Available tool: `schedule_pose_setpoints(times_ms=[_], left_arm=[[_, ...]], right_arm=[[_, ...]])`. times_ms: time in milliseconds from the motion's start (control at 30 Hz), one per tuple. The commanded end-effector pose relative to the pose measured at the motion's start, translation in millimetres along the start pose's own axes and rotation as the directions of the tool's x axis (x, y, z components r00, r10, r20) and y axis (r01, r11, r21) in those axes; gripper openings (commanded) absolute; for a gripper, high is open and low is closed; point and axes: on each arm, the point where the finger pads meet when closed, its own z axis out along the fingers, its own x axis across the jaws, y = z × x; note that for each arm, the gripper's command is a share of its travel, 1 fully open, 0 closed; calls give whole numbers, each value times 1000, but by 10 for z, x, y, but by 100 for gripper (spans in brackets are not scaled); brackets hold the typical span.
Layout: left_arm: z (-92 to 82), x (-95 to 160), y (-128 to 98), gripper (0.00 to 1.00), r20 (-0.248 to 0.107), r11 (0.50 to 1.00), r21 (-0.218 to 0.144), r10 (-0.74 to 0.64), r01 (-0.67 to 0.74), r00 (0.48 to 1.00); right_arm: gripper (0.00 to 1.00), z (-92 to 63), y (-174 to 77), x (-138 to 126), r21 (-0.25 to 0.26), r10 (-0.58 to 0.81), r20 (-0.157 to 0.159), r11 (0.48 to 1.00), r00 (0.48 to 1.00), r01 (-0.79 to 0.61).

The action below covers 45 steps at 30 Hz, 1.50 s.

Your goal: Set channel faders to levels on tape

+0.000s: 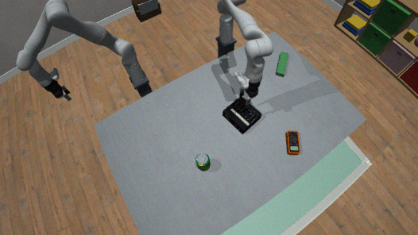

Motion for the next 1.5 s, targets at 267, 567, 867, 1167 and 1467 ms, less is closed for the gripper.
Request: schedule_pose_setpoints(times_ms=[267,567,867,1167,1467], left_arm=[[41,29,12,100,-2,988,-2,154,-154,988],[93,60,30,100,-6,953,-4,304,-304,953],[175,107,69,100,-13,846,-4,533,-533,846],[246,141,114,100,-17,699,-1,715,-715,699],[342,170,191,100,-20,425,6,905,-905,425]], right_arm=[[100,-6,4,0,-2,0,0,1000,1000,0],[100,-6,4,0,-2,0,0,1000,1000,0],[100,-6,4,0,-2,0,0,1000,1000,0],[100,-6,4,0,-2,0,0,1000,1000,0],[100,-6,4,0,-2,0,0,1000,1000,0]])
